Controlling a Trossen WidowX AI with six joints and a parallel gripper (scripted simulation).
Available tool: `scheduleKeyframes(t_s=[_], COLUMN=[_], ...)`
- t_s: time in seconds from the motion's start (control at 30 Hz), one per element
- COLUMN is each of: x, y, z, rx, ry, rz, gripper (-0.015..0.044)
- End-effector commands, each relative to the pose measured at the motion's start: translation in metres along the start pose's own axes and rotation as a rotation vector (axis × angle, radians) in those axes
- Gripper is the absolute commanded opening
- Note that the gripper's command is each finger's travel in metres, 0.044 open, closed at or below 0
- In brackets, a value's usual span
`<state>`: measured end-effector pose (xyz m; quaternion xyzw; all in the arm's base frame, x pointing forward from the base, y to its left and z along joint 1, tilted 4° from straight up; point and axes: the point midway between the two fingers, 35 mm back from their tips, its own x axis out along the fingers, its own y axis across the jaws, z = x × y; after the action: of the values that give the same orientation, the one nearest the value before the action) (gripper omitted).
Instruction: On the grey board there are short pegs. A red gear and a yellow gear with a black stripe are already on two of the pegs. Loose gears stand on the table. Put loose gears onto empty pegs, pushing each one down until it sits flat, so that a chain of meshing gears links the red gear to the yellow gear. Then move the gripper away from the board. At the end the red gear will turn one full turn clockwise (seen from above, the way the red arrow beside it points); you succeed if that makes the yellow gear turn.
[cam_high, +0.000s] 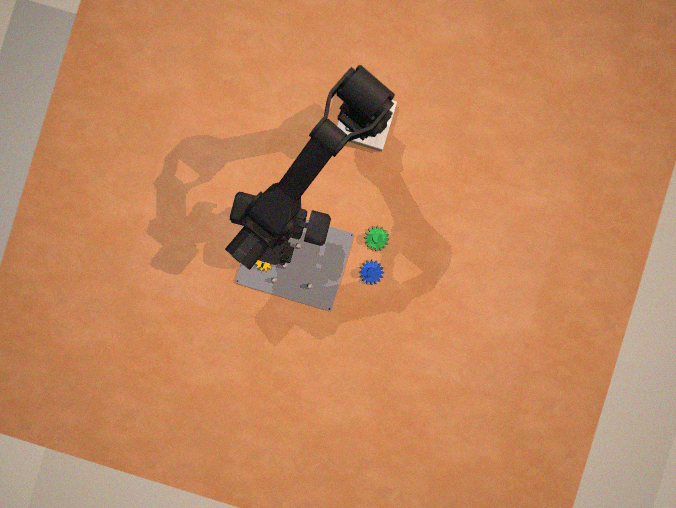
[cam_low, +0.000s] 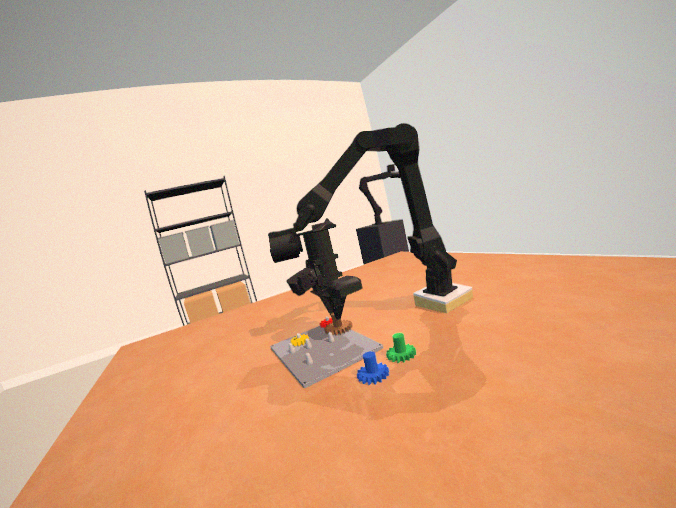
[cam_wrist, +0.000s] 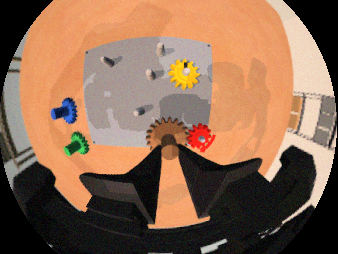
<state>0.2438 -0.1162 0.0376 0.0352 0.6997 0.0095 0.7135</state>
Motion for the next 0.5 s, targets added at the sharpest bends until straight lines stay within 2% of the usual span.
scheduleKeyframes(t_s=[0.0,0.2,0.47], x=[-0.001,-0.01,-0.049], y=[0.0,0.0,0.0], z=[0.0,0.001,0.0], rx=[0.028,0.097,0.133], ry=[0.0,0.0,0.0], rz=[-0.001,-0.001,-0.001], gripper=[0.0131,0.014,0.014])
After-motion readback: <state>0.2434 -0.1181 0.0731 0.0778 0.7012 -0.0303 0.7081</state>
